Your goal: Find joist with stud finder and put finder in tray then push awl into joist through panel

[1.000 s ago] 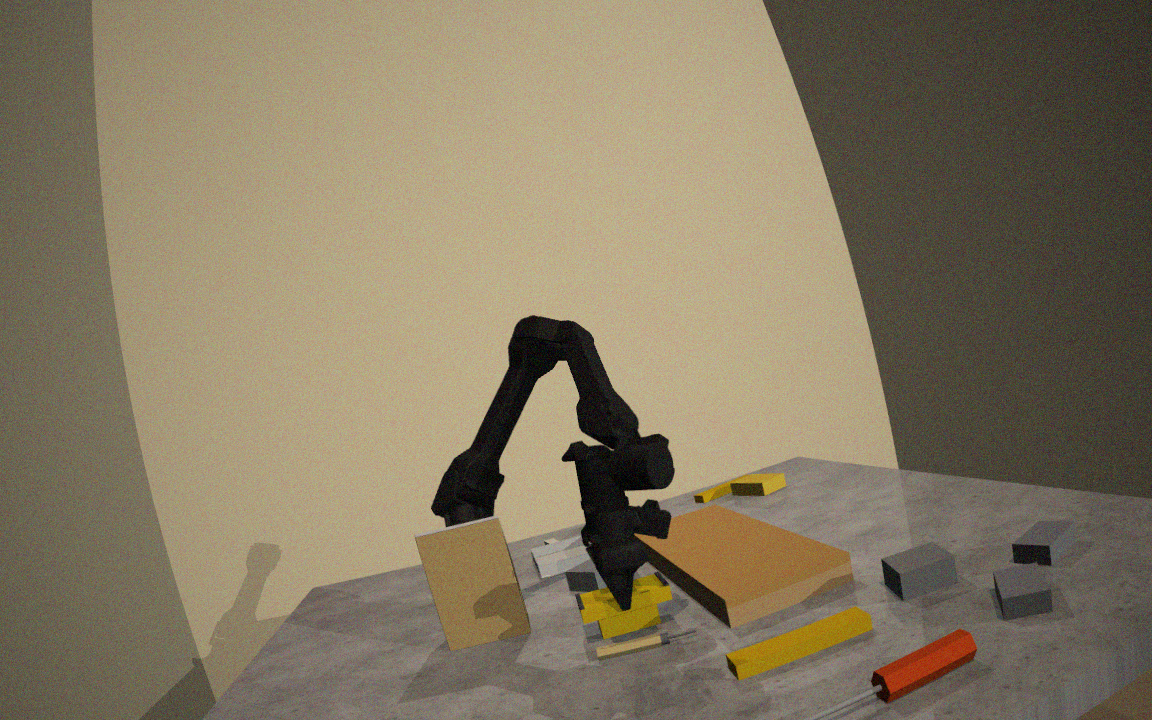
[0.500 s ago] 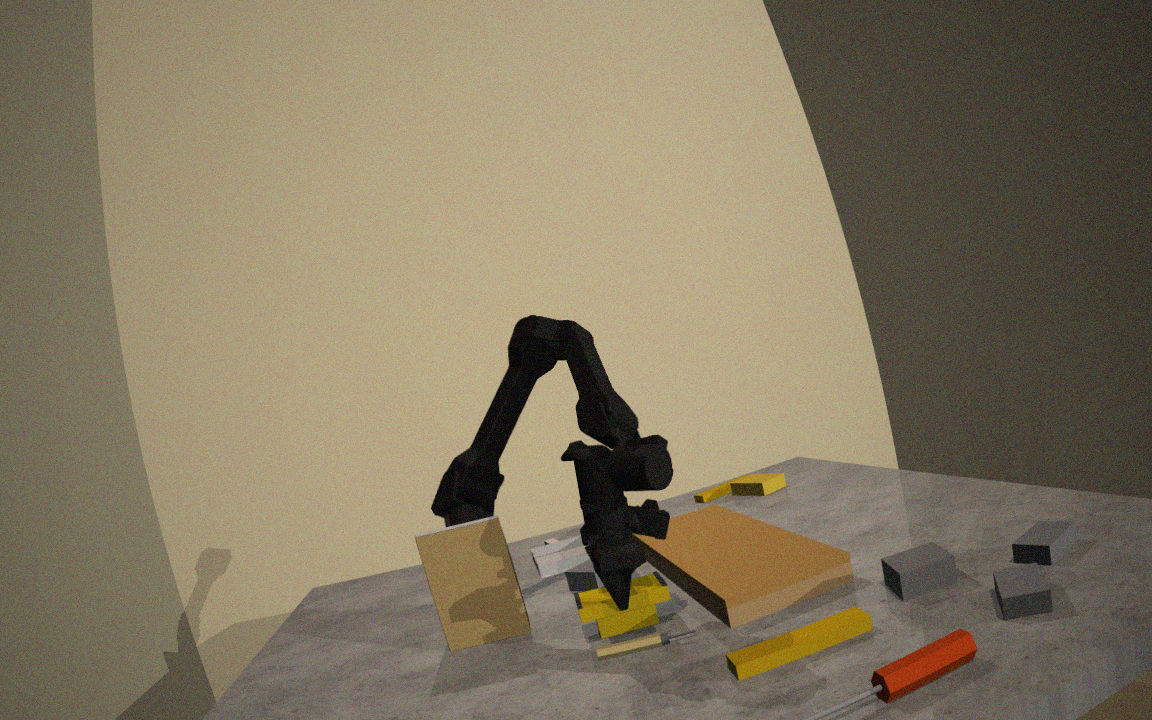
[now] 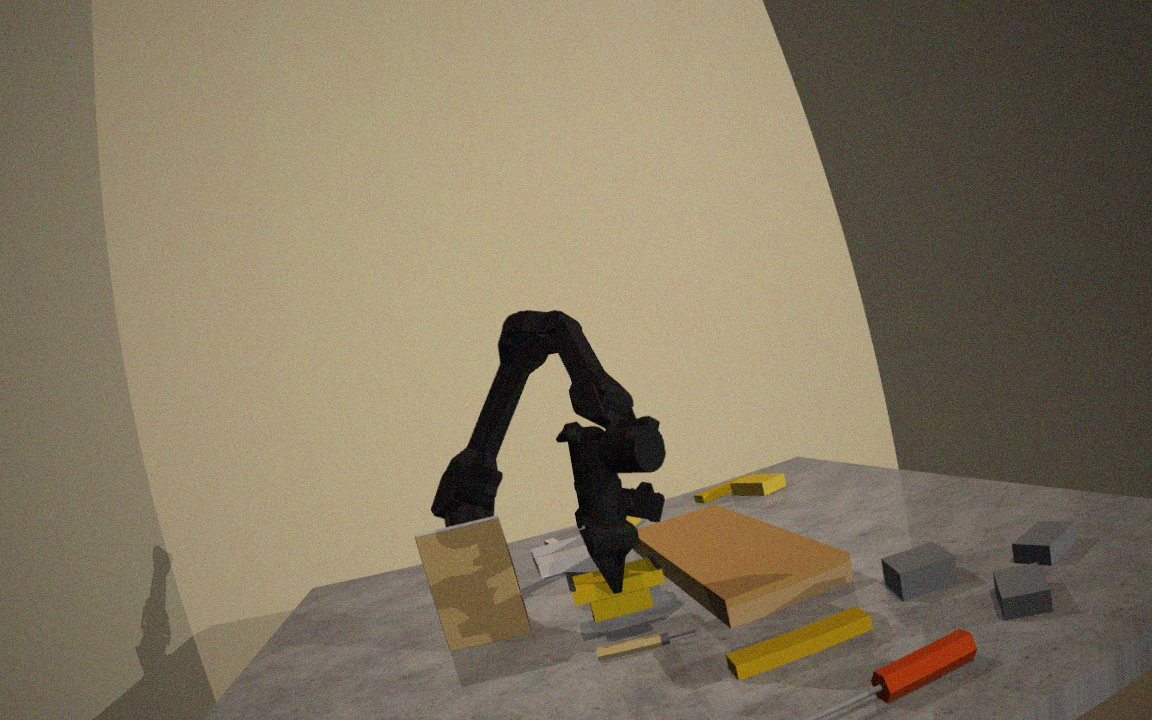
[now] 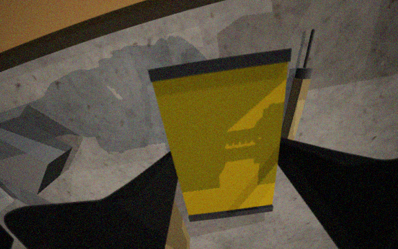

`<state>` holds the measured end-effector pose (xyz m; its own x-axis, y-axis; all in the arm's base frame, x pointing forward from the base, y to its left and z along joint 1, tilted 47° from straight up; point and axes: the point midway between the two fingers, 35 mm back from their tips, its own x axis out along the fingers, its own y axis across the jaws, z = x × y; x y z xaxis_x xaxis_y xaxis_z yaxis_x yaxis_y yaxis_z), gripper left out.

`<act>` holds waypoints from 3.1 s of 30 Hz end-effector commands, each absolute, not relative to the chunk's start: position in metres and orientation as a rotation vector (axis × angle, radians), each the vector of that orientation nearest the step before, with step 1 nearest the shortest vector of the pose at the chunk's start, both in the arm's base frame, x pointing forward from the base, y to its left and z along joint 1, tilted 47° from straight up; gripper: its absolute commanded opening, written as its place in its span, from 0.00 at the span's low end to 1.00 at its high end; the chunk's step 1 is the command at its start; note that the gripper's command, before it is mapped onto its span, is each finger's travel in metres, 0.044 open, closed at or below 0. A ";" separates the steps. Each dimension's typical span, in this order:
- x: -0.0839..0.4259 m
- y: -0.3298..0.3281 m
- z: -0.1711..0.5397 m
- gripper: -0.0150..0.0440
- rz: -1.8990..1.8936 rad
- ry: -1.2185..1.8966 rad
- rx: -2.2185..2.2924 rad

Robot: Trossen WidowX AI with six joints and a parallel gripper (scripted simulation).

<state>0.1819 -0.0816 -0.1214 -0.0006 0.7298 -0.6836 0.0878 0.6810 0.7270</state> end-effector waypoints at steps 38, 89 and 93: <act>0.181 -0.113 -0.145 0.25 0.495 1.540 0.614; 0.182 -0.102 -0.140 0.25 0.252 1.616 0.395; 0.182 -0.101 -0.140 0.25 0.228 1.621 0.373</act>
<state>0.1795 -0.0976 -0.1424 -0.0587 0.4094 -0.9105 0.1009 0.9098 0.4026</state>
